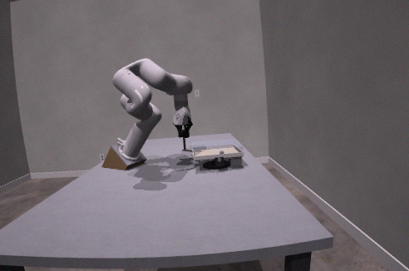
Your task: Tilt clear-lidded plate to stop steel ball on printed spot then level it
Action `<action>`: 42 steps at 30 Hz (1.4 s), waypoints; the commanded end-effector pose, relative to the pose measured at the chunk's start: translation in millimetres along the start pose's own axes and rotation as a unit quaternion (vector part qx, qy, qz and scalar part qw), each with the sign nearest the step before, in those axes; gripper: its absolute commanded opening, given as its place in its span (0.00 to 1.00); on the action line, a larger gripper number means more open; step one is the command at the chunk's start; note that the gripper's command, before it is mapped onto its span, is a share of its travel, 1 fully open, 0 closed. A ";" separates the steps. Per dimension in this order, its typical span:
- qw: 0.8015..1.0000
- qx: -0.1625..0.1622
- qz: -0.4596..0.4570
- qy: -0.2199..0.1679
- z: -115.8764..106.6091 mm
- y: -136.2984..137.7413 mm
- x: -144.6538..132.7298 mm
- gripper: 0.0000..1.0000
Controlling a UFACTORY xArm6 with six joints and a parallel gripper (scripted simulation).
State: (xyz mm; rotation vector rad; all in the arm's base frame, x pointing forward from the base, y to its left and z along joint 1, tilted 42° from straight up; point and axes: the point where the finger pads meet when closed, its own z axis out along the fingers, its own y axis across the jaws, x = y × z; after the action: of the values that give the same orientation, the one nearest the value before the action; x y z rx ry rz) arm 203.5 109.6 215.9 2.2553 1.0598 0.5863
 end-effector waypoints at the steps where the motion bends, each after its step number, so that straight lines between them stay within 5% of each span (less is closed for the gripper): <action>1: 1.000 0.002 0.000 0.003 -0.9 -0.5 2.0 0.00; 42: 1.000 0.002 0.000 0.003 1.4 -1.5 0.4 0.00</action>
State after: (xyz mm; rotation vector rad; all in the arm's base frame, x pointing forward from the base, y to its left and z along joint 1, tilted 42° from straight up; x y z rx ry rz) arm 204.2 109.7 214.4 2.2565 1.0613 0.5921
